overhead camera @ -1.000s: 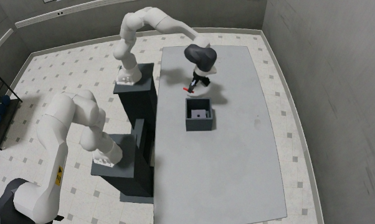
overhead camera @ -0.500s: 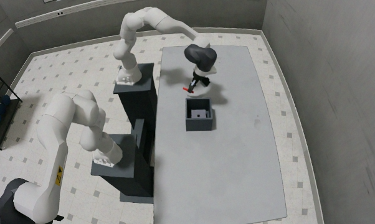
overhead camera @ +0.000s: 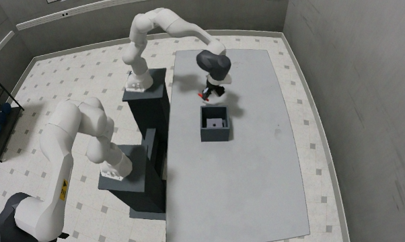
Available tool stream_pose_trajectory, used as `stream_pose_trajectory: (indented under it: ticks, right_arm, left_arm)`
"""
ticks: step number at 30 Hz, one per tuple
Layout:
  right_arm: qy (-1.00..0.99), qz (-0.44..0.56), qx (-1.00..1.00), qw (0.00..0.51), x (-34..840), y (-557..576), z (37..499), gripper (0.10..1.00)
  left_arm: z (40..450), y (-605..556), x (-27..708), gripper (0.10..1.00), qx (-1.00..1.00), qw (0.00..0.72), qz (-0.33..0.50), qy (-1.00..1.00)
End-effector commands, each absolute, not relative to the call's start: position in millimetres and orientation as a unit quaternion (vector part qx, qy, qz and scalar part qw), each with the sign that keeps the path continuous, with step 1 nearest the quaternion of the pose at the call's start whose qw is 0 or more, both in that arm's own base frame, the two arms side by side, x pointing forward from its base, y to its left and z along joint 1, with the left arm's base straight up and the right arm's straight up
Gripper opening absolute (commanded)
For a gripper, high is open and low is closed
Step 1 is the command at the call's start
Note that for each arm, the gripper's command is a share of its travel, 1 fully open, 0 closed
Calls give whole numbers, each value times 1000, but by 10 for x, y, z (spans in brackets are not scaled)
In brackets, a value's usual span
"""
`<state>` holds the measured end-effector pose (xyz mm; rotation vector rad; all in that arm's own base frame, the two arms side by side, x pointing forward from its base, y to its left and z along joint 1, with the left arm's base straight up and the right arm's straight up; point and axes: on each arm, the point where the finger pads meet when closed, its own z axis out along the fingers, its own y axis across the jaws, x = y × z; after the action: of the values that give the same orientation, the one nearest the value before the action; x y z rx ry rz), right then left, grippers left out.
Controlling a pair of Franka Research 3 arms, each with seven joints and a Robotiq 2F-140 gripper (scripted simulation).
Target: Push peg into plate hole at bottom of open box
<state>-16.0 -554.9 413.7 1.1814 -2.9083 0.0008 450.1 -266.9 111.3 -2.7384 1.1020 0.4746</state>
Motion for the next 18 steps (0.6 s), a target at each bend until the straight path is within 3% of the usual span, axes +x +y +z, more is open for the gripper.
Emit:
stream_pose_trajectory:
  ticks: [1,18]
  right_arm:
    - [-926,0,376,1,-161,-5550,4139,1000]
    - [-926,0,376,1,-161,-5550,4139,1000]
  left_arm:
    - [1120,-2648,4520,99,-884,76,156,433]
    - [1120,-2649,4520,99,-742,114,131,648]
